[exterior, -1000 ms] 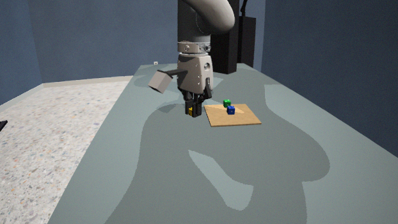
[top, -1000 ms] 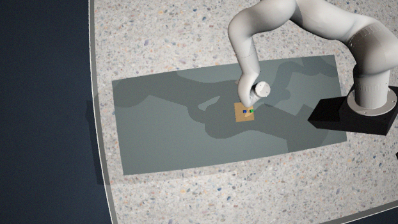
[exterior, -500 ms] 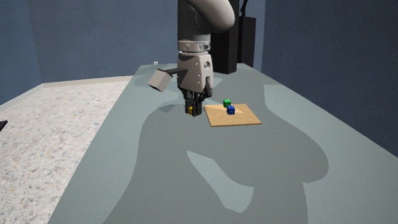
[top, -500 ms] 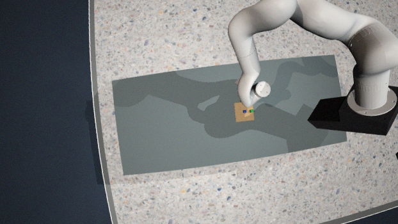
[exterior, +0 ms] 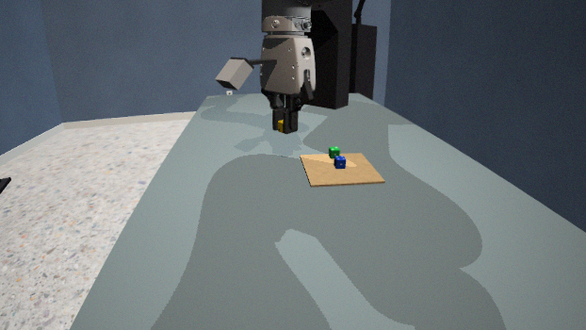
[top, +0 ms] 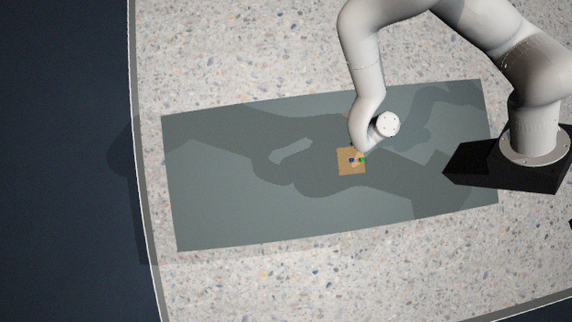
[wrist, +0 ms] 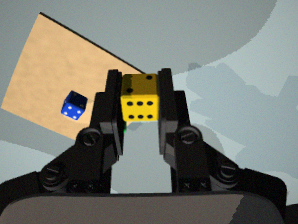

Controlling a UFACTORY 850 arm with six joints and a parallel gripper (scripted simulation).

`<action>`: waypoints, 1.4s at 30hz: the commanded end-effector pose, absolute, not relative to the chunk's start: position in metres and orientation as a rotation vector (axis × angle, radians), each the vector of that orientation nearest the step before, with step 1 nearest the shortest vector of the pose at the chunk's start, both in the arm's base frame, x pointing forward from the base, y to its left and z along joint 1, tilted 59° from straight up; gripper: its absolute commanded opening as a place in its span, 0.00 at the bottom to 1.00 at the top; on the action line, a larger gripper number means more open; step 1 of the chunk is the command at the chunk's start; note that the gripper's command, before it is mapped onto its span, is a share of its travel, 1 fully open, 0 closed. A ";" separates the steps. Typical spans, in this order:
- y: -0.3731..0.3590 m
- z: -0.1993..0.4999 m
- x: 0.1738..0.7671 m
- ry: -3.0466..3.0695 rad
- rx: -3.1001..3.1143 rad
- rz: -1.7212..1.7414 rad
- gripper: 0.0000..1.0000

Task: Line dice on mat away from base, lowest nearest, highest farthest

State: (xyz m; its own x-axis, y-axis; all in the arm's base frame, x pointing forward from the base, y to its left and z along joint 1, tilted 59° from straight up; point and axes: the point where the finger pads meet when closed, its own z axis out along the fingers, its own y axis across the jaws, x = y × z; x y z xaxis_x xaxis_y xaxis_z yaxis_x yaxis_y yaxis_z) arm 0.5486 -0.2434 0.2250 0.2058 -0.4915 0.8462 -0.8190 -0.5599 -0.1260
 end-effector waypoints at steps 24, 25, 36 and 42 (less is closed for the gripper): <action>-0.188 0.228 0.580 -1.648 1.980 1.428 0.15; -0.182 0.227 0.585 -1.702 1.955 1.443 0.15; -0.139 0.215 0.617 -2.069 1.756 1.529 0.15; -0.139 0.215 0.617 -2.069 1.756 1.529 0.15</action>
State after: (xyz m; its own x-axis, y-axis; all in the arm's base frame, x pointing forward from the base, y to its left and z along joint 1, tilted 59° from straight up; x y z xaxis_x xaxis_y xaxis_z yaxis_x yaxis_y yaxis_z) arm 0.6163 -0.1396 0.2143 -0.3623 -0.7351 0.5730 -0.7638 -0.1182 -0.6345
